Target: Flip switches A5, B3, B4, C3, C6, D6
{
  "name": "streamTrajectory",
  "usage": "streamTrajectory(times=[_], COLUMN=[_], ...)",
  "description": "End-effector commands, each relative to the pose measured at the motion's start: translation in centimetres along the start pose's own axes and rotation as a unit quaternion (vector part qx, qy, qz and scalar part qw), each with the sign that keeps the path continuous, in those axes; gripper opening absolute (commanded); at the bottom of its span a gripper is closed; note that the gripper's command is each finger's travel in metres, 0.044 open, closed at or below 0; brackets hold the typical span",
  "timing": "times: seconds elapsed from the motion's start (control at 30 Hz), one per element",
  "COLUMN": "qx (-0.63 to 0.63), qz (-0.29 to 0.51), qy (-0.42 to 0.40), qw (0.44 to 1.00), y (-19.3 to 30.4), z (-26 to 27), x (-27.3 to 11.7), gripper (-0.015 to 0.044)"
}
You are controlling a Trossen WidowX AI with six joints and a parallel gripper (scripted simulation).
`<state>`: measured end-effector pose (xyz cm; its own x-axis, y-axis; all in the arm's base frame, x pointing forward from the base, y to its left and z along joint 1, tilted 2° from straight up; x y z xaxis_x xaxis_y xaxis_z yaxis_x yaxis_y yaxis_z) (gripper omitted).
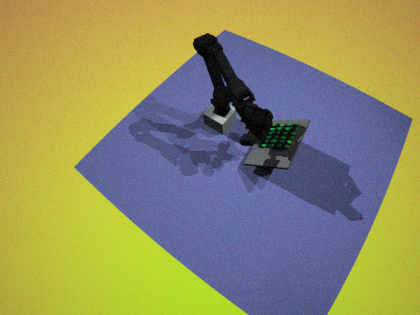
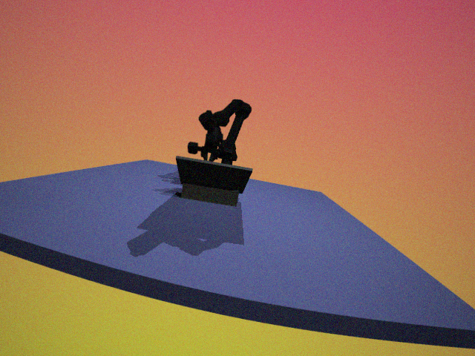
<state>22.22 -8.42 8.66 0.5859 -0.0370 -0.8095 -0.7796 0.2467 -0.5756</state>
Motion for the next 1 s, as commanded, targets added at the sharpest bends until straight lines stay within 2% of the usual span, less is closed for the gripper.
streamTrajectory(times=[0.0, 0.17, 0.33, 0.5, 0.63, 0.97], qx=[-0.002, -0.002, -0.002, -0.002, -0.002, -0.002], qz=[0.001, 0.001, 0.002, 0.001, -0.010, -0.011], qy=[0.001, 0.001, 0.001, 0.001, -0.002, -0.002], qw=[1.000, 1.000, 1.000, 1.000, 1.000, 1.000], y=[-0.1, 0.1, 3.8, 3.8, 3.9, 3.9], z=[0.2, 0.1, -0.9, -0.9, -1.0, -1.0], x=[-3.2, -3.2, -3.2, -3.0, 0.2, 0.4], gripper=[0.0000, 0.0000, 0.0000, 0.0000, 0.0000, 0.0000])
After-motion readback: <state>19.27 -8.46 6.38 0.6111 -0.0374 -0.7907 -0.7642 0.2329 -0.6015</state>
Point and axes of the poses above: the point midway between the two fingers, 35 mm back from their tips, its own x axis out along the fingers, its own z axis across the jaws, y = z × x, the point moved 2 cm from there along -x, back along the fingers, and after that the axes turned 15 degrees about x, right-handed, at the moved point
